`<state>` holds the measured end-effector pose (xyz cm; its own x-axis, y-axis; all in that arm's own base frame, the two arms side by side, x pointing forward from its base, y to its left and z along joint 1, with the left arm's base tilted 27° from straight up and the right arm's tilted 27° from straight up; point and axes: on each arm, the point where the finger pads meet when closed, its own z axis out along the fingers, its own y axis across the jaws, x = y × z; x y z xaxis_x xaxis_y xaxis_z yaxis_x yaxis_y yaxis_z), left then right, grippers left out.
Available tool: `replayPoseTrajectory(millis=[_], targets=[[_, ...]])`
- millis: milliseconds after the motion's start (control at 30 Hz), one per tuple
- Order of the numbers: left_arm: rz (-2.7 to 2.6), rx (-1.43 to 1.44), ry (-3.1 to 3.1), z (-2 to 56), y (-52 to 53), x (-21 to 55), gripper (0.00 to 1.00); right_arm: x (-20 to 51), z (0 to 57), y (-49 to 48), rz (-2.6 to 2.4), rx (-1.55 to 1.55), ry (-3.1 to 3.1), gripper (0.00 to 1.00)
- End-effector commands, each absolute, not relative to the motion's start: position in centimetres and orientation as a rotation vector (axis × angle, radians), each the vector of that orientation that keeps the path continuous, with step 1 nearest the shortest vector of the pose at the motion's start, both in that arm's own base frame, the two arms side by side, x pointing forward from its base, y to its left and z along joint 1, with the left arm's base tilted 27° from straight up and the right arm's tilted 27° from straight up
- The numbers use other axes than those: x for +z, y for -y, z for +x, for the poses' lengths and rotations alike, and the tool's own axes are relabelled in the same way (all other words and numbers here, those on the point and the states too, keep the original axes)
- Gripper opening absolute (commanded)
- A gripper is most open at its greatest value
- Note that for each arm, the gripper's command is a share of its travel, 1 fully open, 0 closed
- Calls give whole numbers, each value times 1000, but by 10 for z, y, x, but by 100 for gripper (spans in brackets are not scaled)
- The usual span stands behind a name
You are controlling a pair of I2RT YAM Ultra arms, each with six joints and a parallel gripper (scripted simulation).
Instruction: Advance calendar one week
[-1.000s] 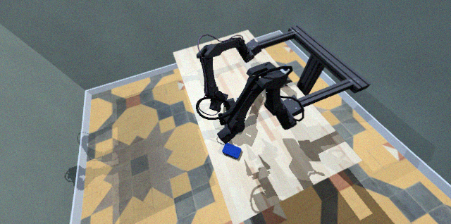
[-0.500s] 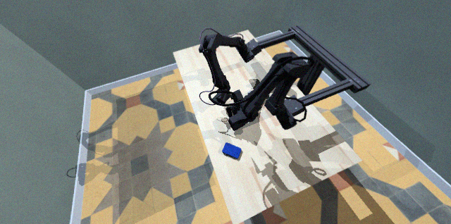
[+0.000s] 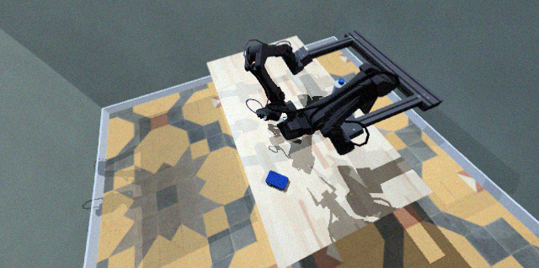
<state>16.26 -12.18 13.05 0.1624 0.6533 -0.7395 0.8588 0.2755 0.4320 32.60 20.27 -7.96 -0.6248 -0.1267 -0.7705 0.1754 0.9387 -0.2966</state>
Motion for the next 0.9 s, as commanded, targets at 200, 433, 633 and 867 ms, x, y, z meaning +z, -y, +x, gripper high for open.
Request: replayPoseTrajectory(millis=[200, 433, 633, 867], targets=[[1279, -192, -1720, 151, 119, 123, 100, -75, 334, -210, 391, -227, -1816, 27], [1280, -161, -1685, 145, 124, 127, 100, -83, 333, -211, 474, -191, -1711, 27], [1288, -161, -1669, 141, 127, 129, 100, -87, 332, -209, 492, -187, -1684, 27], [1292, -168, -1692, 135, 132, 125, 100, -91, 331, -209, 500, -183, -1671, 27]])
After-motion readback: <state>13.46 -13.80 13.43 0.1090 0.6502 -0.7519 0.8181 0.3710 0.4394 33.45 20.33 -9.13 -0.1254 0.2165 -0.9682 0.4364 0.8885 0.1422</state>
